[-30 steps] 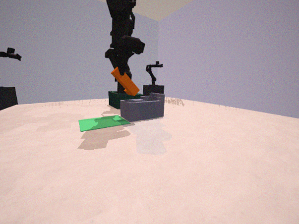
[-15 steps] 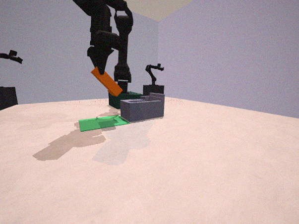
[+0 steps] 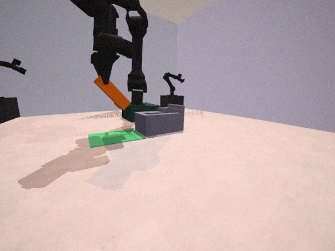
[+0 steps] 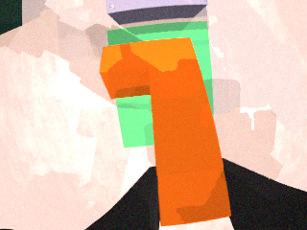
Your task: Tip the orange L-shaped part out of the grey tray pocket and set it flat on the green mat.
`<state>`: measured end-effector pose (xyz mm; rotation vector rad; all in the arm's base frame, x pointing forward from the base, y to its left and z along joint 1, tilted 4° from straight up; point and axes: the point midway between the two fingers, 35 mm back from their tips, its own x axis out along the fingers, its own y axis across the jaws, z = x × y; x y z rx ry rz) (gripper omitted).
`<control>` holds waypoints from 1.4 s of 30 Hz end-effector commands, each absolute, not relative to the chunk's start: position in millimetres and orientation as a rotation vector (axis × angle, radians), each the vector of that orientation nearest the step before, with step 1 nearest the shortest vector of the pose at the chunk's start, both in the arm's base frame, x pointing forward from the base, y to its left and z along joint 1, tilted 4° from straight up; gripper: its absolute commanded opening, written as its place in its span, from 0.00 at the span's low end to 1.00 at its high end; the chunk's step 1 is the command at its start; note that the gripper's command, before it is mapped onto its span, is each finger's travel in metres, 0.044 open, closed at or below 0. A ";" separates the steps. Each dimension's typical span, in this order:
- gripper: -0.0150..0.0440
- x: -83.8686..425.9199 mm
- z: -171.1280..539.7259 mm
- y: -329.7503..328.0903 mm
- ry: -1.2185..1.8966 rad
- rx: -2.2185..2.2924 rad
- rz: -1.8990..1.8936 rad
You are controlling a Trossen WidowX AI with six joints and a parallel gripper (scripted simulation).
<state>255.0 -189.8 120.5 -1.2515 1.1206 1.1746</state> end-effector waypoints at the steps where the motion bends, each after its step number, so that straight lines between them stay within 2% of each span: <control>1: 0.25 255.1 112.0 -188.9 1.116 -1.247 1.186; 42: 0.25 259.9 48.8 -186.8 1.115 -1.247 1.186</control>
